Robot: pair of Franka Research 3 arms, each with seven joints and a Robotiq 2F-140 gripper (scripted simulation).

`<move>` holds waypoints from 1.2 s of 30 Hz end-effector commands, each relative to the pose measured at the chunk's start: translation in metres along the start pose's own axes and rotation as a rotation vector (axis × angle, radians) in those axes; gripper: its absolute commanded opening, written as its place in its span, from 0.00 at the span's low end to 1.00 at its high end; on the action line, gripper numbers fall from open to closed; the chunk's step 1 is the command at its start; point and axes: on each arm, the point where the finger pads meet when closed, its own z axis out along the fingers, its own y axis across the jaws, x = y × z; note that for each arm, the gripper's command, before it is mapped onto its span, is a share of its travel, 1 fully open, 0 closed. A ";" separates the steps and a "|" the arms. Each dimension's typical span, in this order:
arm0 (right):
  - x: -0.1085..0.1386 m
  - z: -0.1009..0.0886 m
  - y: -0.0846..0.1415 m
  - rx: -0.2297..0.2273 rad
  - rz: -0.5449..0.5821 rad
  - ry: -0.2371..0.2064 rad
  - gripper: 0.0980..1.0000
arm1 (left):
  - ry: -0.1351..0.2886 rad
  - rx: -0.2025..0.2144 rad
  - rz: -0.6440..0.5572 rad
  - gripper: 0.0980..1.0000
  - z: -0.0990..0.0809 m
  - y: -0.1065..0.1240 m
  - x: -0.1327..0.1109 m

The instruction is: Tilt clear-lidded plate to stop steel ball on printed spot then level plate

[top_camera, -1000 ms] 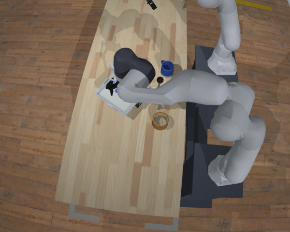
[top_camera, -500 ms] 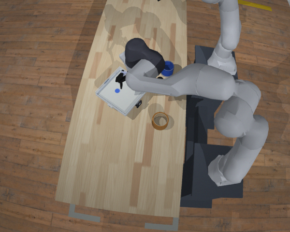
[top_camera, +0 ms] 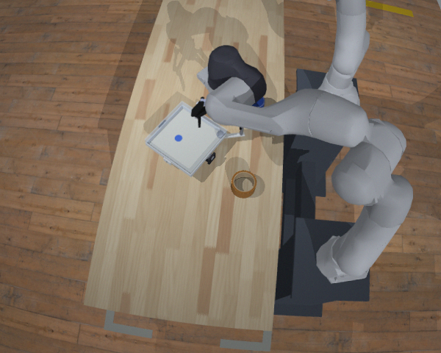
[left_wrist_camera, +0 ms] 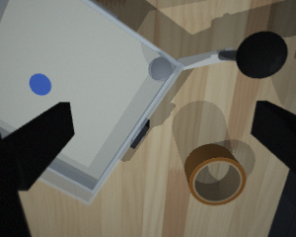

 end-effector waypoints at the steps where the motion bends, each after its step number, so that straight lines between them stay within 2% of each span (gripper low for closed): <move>1: 0.007 0.000 -0.010 0.008 -0.107 -0.028 1.00 | -0.014 -0.001 -0.094 1.00 -0.001 0.010 0.003; 2: 0.007 0.000 -0.010 0.008 -0.107 -0.028 1.00 | -0.014 -0.001 -0.094 1.00 -0.001 0.010 0.003; 3: 0.020 0.002 -0.018 0.006 -0.115 -0.044 1.00 | -0.018 -0.002 -0.107 1.00 -0.002 0.020 0.009; 6: 0.034 0.005 -0.026 0.005 -0.125 -0.060 1.00 | -0.023 -0.003 -0.123 1.00 -0.004 0.032 0.016; 7: 0.039 0.006 -0.029 0.004 -0.128 -0.066 1.00 | -0.027 -0.004 -0.134 1.00 -0.005 0.041 0.021; 9: 0.049 0.008 -0.034 0.004 -0.134 -0.077 1.00 | -0.042 -0.004 -0.179 1.00 -0.010 0.076 0.039; 11: 0.059 0.010 -0.039 0.005 -0.140 -0.088 1.00 | -0.047 -0.003 -0.194 1.00 -0.011 0.088 0.044; 17: 0.090 0.016 -0.054 0.008 -0.158 -0.121 1.00 | -0.047 -0.003 -0.195 1.00 -0.011 0.089 0.044; 19: 0.090 0.016 -0.054 0.008 -0.158 -0.121 1.00 | -0.047 -0.003 -0.195 1.00 -0.011 0.089 0.044; 20: 0.105 0.019 -0.060 0.011 -0.165 -0.135 1.00 | -0.047 -0.003 -0.195 1.00 -0.011 0.089 0.044; 34: 0.183 0.038 -0.083 0.038 -0.202 -0.204 1.00 | -0.047 -0.003 -0.195 1.00 -0.011 0.089 0.044; 36: 0.183 0.038 -0.083 0.038 -0.202 -0.204 1.00 | -0.047 -0.003 -0.195 1.00 -0.011 0.089 0.044</move>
